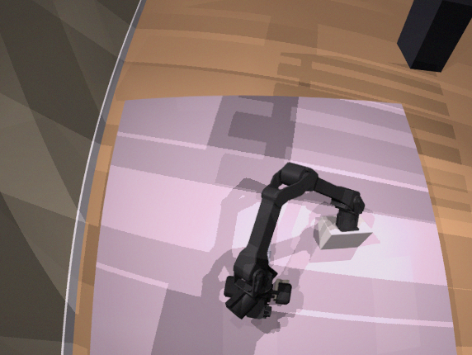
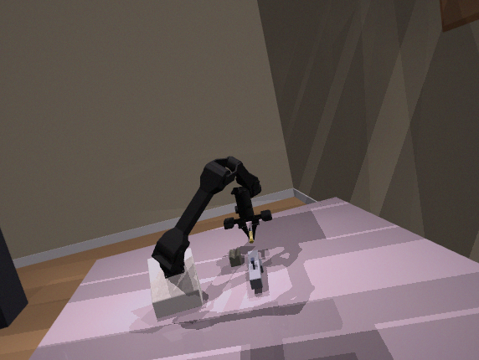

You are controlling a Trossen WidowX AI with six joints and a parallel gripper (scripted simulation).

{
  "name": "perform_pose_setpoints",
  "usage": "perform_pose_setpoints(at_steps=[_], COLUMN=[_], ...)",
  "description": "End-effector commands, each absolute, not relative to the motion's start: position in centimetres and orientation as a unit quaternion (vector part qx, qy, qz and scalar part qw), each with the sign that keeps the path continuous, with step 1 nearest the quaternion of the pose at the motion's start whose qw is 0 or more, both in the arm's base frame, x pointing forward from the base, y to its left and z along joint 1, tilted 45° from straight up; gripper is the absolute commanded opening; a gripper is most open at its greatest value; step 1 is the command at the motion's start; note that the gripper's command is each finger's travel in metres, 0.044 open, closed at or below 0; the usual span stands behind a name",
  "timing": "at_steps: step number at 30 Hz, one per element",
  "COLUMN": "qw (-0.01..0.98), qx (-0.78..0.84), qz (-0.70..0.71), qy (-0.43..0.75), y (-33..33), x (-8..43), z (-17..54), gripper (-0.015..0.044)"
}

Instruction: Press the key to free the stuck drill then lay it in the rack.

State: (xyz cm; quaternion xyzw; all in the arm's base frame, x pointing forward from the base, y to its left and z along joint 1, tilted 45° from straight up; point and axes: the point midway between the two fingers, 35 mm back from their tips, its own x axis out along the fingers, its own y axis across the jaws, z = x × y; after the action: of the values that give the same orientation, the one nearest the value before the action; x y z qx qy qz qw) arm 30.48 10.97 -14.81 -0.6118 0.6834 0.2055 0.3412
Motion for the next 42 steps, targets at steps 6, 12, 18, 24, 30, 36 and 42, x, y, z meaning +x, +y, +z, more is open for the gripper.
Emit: perform_pose_setpoints(at_steps=[6, 12, 18, 24, 30, 36, 42], qw=[0.342, 0.342, 0.342, 0.342, 0.342, 0.342, 0.342], qx=[-0.612, -0.611, -0.611, -0.611, -0.611, -0.611, -0.611], qz=[0.205, 0.206, 0.206, 0.206, 0.206, 0.207, 0.207], qy=[0.683, 0.683, 0.683, 0.683, 0.683, 0.683, 0.683], y=[11.4, 11.4, 11.4, 11.5, 11.7, 12.0, 12.3], x=[30.3, 29.3, 28.3, 27.4, 26.4, 25.5, 24.5], z=[-14.7, -15.1, -15.5, -15.9, -16.3, -16.6, -17.0], gripper=[0.0, 0.0, 0.0, 0.0, 0.0, 0.0, 0.0])
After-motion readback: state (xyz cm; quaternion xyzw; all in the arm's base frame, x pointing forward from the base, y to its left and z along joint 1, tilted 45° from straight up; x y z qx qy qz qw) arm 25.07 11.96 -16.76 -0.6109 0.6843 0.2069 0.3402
